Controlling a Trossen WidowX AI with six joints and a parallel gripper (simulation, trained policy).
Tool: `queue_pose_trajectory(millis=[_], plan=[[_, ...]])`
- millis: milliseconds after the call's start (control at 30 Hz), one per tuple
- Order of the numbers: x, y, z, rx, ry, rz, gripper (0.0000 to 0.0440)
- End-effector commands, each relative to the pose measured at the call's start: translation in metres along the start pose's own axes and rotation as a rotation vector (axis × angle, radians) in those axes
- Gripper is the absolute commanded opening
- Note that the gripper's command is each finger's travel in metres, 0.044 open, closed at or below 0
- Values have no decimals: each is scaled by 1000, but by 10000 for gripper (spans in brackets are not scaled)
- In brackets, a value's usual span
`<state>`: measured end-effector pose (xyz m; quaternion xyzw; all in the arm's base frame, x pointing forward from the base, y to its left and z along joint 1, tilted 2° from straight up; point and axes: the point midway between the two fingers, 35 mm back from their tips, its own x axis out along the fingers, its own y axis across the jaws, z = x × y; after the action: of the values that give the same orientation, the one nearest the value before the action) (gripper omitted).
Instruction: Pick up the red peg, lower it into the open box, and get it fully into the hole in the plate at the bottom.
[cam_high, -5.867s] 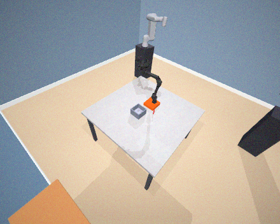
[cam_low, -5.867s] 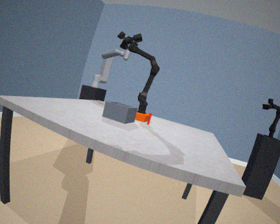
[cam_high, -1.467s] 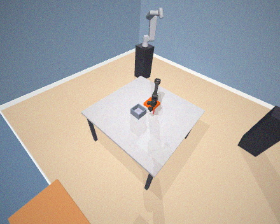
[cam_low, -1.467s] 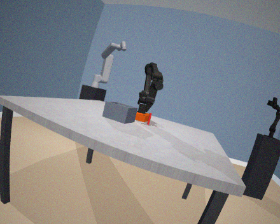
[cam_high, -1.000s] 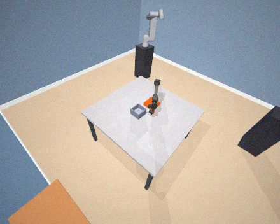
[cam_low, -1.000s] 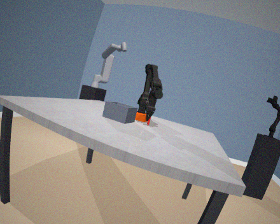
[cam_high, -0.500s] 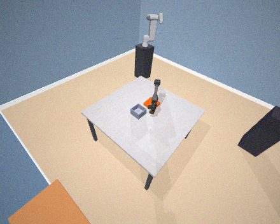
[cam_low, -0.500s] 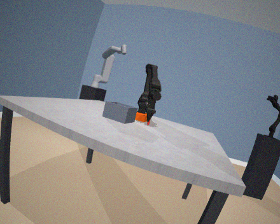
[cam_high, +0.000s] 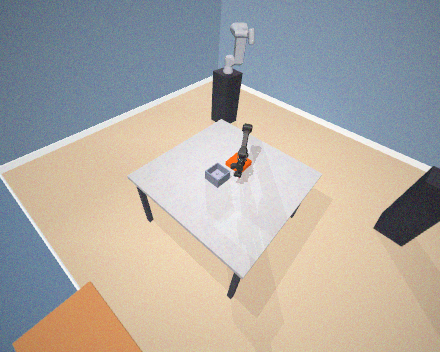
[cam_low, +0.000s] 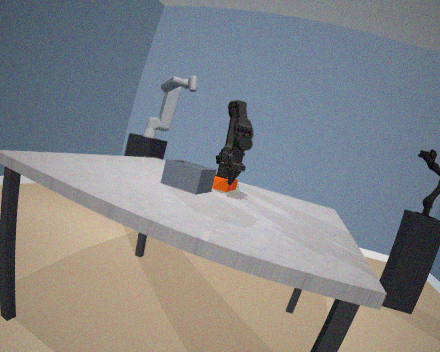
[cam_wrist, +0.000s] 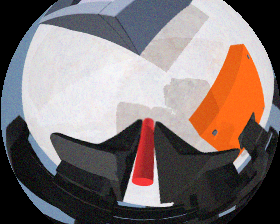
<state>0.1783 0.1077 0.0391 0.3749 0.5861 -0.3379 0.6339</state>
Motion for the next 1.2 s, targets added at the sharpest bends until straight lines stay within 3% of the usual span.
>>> queue_pose_trajectory(millis=[0, 667, 1167], plan=[[-15, 7, 8, -31, -33, 36, 5], [-79, 38, 64, -95, -173, 121, 0], [-87, 50, 123, -32, -213, 125, 0]])
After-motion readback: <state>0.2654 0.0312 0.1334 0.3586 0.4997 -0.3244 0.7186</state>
